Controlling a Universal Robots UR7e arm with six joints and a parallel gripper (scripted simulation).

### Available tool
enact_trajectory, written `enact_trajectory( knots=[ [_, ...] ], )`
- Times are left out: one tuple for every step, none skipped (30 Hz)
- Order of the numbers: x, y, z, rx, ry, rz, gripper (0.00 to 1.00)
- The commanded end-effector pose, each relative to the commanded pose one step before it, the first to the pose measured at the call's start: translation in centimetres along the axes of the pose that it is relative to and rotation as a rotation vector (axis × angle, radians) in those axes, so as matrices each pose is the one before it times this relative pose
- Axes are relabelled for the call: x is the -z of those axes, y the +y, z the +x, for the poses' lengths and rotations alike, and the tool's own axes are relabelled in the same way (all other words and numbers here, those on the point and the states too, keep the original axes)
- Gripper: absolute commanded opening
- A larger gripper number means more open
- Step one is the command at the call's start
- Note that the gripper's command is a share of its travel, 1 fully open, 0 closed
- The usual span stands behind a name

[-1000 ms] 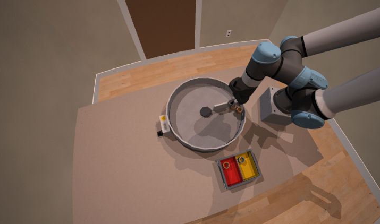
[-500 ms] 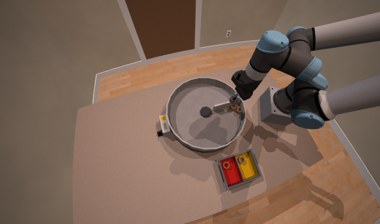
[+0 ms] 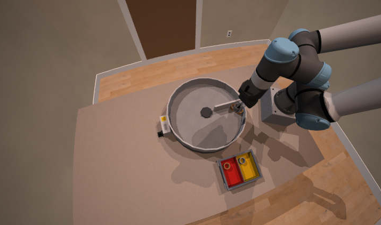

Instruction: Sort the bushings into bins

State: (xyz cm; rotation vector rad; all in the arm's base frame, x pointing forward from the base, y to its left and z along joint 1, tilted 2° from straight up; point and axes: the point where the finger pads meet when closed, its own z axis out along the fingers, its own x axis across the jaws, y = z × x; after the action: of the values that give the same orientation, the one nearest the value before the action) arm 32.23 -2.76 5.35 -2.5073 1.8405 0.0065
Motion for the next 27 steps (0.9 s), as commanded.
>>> enact_trajectory(
  knots=[
    [0.134, -0.555, -1.245, 0.0445, 0.00201, -0.00036, 0.0],
    [0.0, 0.0, 0.0, 0.0, 0.0, 0.0, 0.0],
    [0.003, -0.446, -1.043, 0.04072, -0.00002, 0.0, 0.0],
    [0.003, -0.488, -1.024, 0.04072, -0.00002, 0.0, 0.0],
    [0.003, -0.529, -1.003, 0.04072, -0.00002, 0.0, 0.0],
    [0.002, -0.552, -0.952, 0.03955, -0.00002, 0.00001, 0.0],
    [0.001, -0.018, -0.028, 0.00118, 0.0, -0.00001, 0.0],
    [0.003, -0.609, -0.957, 0.04072, -0.00002, 0.0, 0.0],
    [0.0, 0.0, 0.0, 0.0, 0.0, 0.0, 0.0],
    [0.0, 0.0, 0.0, 0.0, 0.0, 0.0, 0.0],
    [0.0, 0.0, 0.0, 0.0, 0.0, 0.0, 0.0],
    [0.003, -0.647, -0.931, 0.04072, -0.00002, 0.0, 0.0],
    [0.003, -0.685, -0.904, 0.04072, -0.00002, 0.0, 0.0],
    [0.003, -0.721, -0.876, 0.04072, -0.00002, 0.0, 0.0],
    [-0.001, -0.504, -0.575, 0.02788, -0.00011, 0.00021, 0.0],
    [0.004, -0.259, -0.263, 0.01285, 0.00009, -0.00021, 0.0],
    [0.002, -0.756, -0.781, 0.0391, -0.00003, 0.00004, 0.0],
    [0.0, 0.0, 0.0, 0.0, 0.0, 0.0, 0.0],
    [0.0, 0.0, 0.0, 0.0, 0.0, 0.0, 0.0],
    [0.0, -0.035, -0.032, 0.00163, 0.00002, -0.00004, 0.0],
    [0.0, 0.0, 0.0, 0.0, 0.0, 0.0, 0.0],
    [0.0, 0.0, 0.0, 0.0, 0.0, 0.0, 0.0],
    [0.0, 0.0, 0.0, 0.0, 0.0, 0.0, 0.0],
    [0.003, -0.822, -0.781, 0.04072, -0.00002, 0.0, 0.0],
    [0.003, -0.853, -0.747, 0.04072, -0.00002, 0.0, 0.0],
    [0.003, -0.883, -0.712, 0.04072, -0.00002, 0.0, 0.0],
    [0.003, -0.91, -0.674, 0.04066, -0.00002, 0.0, 0.0]
  ],
)
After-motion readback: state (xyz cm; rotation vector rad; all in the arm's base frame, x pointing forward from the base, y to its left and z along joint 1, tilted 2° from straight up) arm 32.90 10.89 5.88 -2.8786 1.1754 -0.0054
